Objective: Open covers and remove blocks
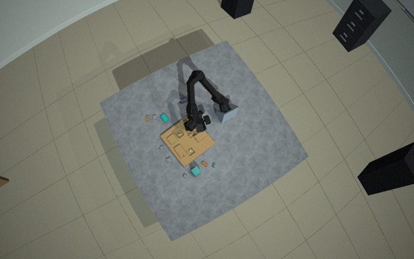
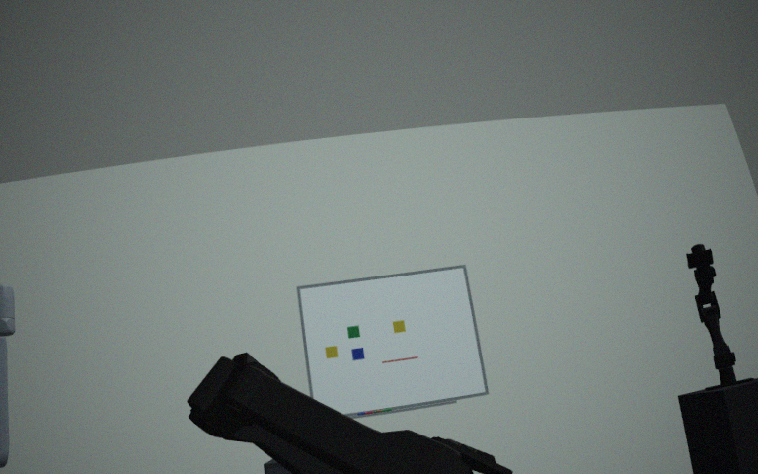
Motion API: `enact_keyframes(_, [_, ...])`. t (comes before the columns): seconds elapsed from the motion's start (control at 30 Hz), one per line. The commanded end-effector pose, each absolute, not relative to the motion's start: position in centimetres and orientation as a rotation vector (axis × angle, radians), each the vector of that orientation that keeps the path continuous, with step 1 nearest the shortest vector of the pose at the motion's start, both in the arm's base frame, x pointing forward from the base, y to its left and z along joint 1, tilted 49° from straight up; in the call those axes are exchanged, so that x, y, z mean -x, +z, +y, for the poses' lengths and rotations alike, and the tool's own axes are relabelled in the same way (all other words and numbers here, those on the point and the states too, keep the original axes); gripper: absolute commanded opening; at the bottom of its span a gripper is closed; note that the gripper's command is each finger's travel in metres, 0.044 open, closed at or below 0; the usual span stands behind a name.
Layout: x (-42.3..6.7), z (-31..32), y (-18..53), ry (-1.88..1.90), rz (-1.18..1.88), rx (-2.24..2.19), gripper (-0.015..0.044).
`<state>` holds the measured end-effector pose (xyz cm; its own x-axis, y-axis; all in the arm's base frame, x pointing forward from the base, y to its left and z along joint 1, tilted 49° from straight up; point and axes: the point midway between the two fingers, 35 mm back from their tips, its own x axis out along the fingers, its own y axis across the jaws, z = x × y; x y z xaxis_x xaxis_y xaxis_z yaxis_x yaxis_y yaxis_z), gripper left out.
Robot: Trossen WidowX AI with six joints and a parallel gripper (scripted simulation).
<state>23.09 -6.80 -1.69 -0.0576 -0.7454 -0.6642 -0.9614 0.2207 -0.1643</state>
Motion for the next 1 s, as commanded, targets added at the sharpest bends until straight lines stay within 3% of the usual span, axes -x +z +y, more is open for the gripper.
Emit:
enact_keyframes(0.0, [-23.04,-6.87,-1.69,0.429,1.856,1.582,0.0144])
enact_keyframes(0.97, [-23.05,-7.51,-2.22,0.430,1.855,1.582,0.0144])
